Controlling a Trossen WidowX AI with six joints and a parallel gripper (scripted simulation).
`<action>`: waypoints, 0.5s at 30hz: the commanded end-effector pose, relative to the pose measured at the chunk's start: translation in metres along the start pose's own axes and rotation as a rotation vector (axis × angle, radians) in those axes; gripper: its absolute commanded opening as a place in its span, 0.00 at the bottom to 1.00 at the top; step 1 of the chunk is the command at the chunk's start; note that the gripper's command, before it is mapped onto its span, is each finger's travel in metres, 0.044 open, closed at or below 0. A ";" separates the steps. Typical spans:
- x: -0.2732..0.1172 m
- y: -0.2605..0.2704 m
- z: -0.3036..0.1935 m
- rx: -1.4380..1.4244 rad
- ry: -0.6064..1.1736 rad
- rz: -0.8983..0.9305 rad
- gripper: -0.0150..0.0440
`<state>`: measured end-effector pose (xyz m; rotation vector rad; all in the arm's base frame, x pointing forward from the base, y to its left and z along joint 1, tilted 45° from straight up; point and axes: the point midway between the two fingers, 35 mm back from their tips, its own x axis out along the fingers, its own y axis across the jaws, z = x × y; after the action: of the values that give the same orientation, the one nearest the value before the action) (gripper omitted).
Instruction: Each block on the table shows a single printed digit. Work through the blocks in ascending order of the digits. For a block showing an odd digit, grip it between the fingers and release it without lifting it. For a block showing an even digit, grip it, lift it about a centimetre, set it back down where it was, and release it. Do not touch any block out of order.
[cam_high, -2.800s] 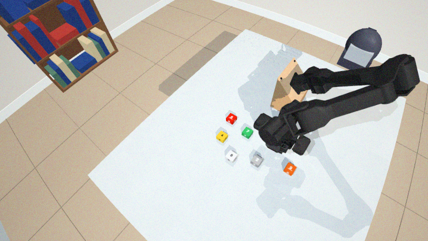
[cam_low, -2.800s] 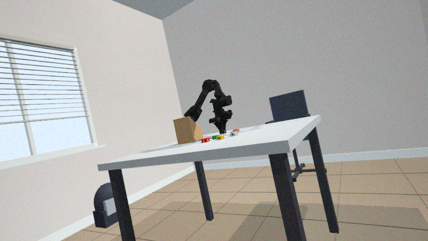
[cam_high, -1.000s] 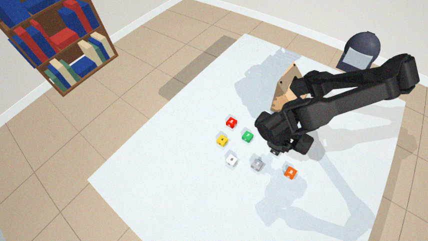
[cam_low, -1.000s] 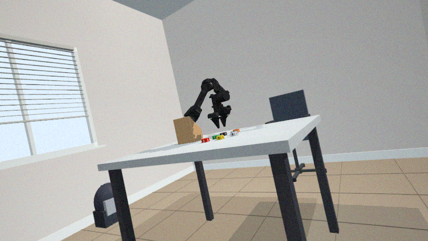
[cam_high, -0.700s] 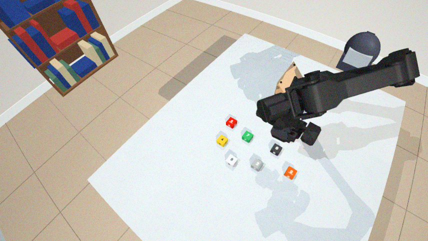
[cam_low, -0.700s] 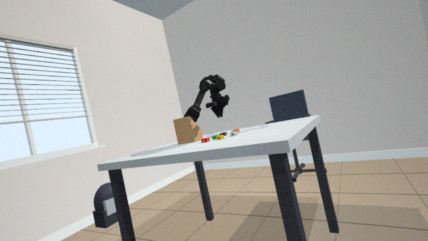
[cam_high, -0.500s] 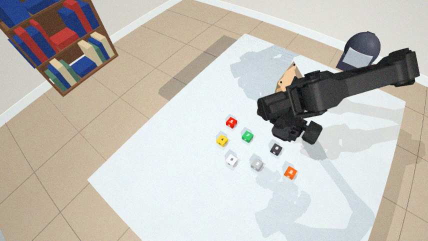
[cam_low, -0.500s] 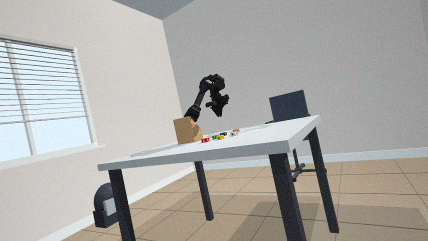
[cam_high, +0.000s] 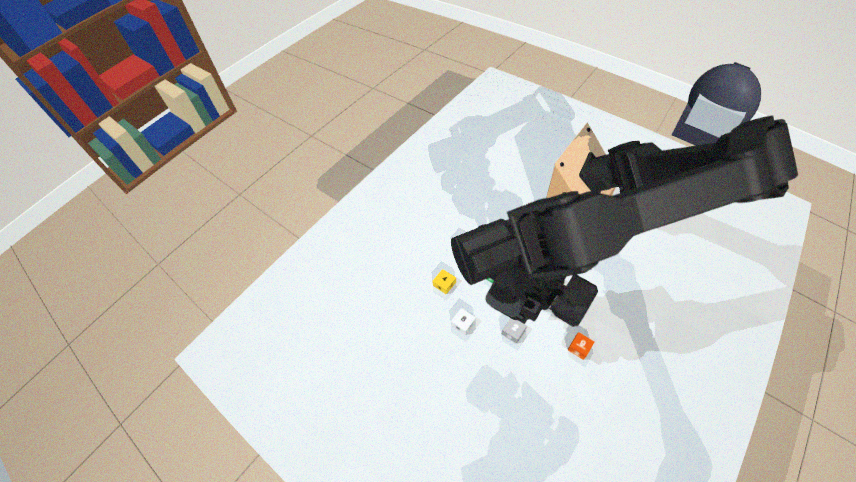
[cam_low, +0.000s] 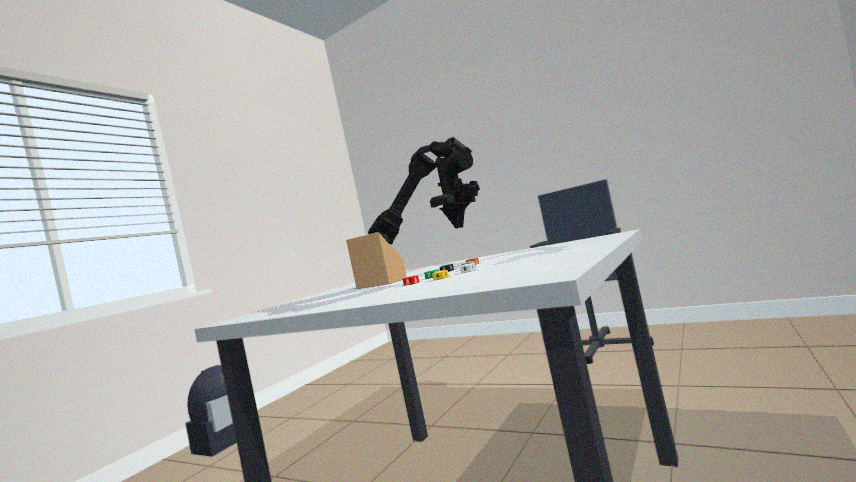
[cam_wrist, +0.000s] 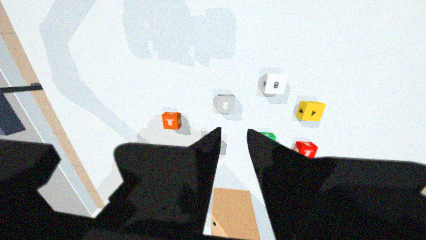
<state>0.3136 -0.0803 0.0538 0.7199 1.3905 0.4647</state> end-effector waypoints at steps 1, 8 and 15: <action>0.004 -0.002 0.007 0.004 0.002 0.004 0.50; 0.083 0.000 0.007 0.004 0.001 0.008 0.81; 0.085 0.000 0.007 0.004 0.001 0.008 0.93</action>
<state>0.3322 -0.0273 -0.0039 0.7204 1.3911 0.4692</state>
